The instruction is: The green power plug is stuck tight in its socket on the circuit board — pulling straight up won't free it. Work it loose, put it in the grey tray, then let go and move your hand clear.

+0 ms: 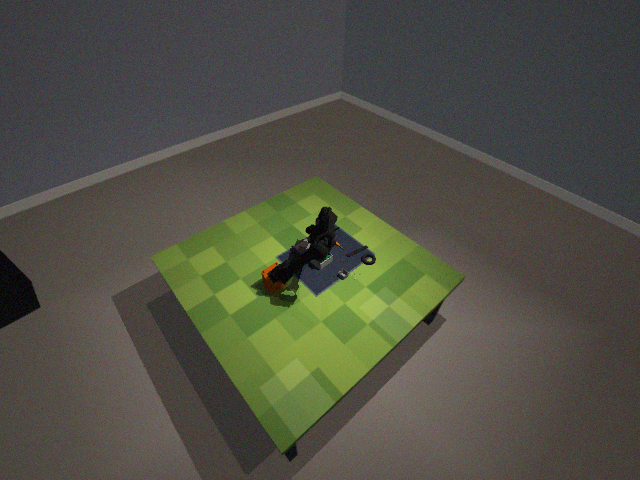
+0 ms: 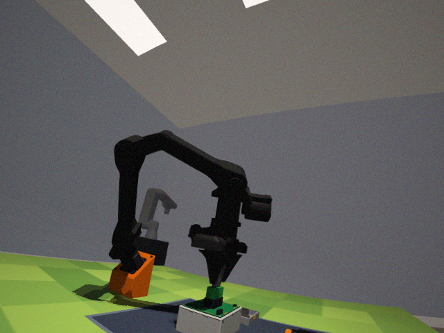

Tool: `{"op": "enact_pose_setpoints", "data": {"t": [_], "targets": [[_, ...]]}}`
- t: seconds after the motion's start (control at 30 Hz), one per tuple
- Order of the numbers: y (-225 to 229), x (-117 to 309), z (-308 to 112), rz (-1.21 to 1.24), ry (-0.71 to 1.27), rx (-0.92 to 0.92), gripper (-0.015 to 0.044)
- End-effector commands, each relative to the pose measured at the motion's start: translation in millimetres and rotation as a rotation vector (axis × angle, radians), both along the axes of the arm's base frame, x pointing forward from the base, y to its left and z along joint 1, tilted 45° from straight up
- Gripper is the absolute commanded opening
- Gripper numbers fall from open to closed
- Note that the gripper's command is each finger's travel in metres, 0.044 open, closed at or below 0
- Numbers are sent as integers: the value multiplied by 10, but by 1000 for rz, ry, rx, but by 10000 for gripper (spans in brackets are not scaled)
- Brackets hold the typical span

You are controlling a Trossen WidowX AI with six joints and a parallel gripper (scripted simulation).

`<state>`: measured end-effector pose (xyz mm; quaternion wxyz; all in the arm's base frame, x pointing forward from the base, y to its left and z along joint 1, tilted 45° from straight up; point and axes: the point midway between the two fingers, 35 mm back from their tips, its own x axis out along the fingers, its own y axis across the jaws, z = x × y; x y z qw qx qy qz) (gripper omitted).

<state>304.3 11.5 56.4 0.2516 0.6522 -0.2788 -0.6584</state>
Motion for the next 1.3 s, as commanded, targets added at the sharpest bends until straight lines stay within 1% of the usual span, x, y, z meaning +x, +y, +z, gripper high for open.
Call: {"op": "enact_pose_setpoints", "data": {"t": [0.0,0.27,0.3,0.63,0.77,1.03,1.1,1.27], "targets": [[-15,2,-7,4,-1,-3,224],[-15,2,-7,4,-1,-3,14],[-15,2,-7,4,-1,-3,0],[-15,2,-7,4,-1,-3,0],[51,4,56,4,-1,-6,0],[181,8,83,4,3,-91,0],[168,7,99,4,2,-67,0],[91,5,192,5,-3,72,0]]}}
